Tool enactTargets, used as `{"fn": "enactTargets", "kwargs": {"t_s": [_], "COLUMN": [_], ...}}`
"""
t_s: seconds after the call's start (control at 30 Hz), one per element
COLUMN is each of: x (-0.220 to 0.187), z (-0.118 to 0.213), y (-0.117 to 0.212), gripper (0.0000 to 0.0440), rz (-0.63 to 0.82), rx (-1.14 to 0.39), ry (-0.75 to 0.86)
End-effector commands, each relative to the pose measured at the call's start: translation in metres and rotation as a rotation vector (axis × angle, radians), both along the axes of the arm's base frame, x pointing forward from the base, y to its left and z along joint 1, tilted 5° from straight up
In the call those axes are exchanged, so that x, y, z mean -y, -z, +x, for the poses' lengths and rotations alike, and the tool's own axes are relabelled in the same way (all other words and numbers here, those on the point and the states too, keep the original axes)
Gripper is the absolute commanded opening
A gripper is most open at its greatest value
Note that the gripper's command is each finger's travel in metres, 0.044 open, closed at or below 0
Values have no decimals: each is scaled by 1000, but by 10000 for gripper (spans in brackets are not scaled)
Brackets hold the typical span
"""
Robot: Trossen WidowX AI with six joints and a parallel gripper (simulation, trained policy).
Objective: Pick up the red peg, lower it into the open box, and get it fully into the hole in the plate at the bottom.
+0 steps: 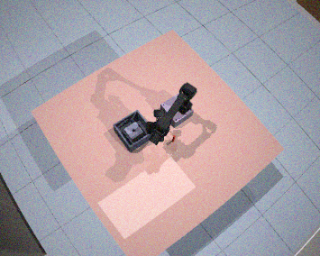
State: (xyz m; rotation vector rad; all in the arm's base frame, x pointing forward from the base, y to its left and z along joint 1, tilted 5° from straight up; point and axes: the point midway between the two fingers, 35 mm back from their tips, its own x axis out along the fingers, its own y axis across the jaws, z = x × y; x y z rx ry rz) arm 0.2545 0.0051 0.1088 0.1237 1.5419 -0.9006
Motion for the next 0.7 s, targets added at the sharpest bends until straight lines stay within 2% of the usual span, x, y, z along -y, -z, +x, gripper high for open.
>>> {"fn": "enactTargets", "kwargs": {"t_s": [0.0, 0.33, 0.67], "x": [-21, -72, -96], "z": [-14, -53, -72], "y": [4, 26, 63], "gripper": [440, 440, 440], "rz": [17, 49, 72], "rx": [5, 20, 58], "ry": [33, 94, 84]}}
